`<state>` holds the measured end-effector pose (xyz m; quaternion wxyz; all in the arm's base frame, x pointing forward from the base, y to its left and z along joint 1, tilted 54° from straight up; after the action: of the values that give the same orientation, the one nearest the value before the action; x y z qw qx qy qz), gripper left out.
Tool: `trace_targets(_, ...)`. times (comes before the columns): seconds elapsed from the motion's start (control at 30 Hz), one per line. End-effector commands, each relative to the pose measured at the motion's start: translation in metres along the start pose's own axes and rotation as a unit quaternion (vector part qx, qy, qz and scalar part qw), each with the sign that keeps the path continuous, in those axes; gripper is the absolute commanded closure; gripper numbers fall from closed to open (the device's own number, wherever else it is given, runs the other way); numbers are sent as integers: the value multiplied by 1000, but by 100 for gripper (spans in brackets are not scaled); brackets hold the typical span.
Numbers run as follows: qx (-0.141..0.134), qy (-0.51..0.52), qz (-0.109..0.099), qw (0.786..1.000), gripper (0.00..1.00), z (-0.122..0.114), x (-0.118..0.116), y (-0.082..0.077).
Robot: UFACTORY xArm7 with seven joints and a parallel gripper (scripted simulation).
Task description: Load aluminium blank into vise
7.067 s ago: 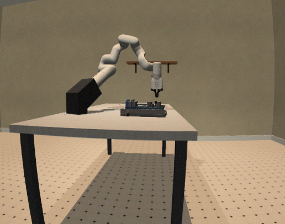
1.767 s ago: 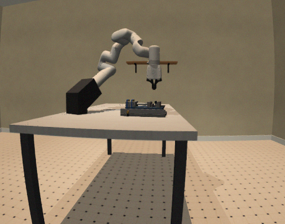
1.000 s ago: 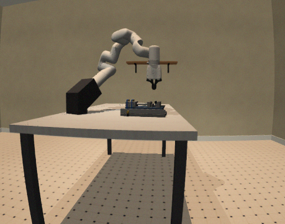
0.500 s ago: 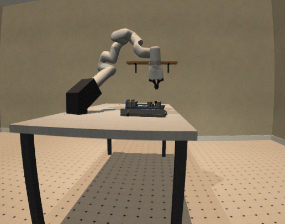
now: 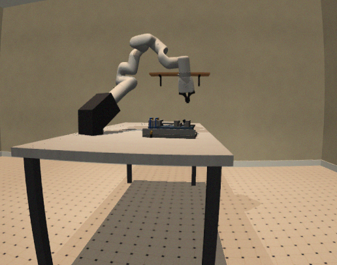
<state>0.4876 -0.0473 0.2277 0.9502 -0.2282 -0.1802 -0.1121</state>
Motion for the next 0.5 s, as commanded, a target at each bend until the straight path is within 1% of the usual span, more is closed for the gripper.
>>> trace_targets(0.0,11,-6,-11,1000,100,41,-1,-6)
trace_targets(0.2,19,-14,-11,1000,100,84,-8,-6)
trace_targets(0.27,19,-14,-11,1000,100,84,-8,-6)
trace_targets(0.3,20,-17,-10,1000,100,104,-14,-5)
trace_targets(0.47,18,-23,-6,1000,100,133,-25,-3)
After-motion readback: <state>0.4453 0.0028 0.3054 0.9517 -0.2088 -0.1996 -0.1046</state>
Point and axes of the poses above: the point where the finger pads meet when closed, its own y axis out along the fingers, its own x axis across the jaws, z = x × y, the point moved 3 cm from there along -y, back along the fingers, and after that the axes turned 4 degrees about -y, right-handed, at the moved point
